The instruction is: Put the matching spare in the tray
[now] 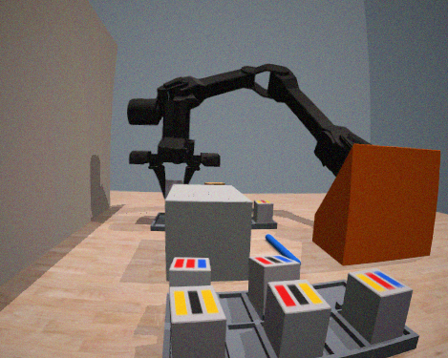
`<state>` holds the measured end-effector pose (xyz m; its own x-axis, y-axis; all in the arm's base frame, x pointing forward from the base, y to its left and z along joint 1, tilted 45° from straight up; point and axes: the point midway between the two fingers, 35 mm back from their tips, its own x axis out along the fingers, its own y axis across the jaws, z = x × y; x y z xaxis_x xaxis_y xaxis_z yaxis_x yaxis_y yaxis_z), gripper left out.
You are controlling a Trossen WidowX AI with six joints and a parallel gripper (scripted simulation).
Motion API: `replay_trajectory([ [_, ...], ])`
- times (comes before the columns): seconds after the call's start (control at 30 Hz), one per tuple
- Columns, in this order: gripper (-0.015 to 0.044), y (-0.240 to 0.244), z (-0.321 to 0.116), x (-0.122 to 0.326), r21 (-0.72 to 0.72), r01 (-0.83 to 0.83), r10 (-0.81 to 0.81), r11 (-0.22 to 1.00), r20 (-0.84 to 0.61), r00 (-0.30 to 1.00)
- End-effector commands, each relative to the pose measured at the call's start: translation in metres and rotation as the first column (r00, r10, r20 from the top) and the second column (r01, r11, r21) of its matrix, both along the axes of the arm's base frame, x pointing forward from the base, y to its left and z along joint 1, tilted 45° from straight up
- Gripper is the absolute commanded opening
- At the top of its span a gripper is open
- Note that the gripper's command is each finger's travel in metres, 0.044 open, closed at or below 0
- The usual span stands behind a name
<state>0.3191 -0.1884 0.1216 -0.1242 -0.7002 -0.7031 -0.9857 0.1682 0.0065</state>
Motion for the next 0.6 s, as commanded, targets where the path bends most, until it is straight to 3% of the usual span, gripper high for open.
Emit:
replay_trajectory([
  [0.0,0.0,-0.0026,-0.0032,-0.0017,0.005,-0.001,0.001,1.0,-0.004,1.0],
  [0.57,0.0,-0.0125,-0.0125,-0.0062,0.003,0.001,-0.001,1.0,-0.005,1.0],
])
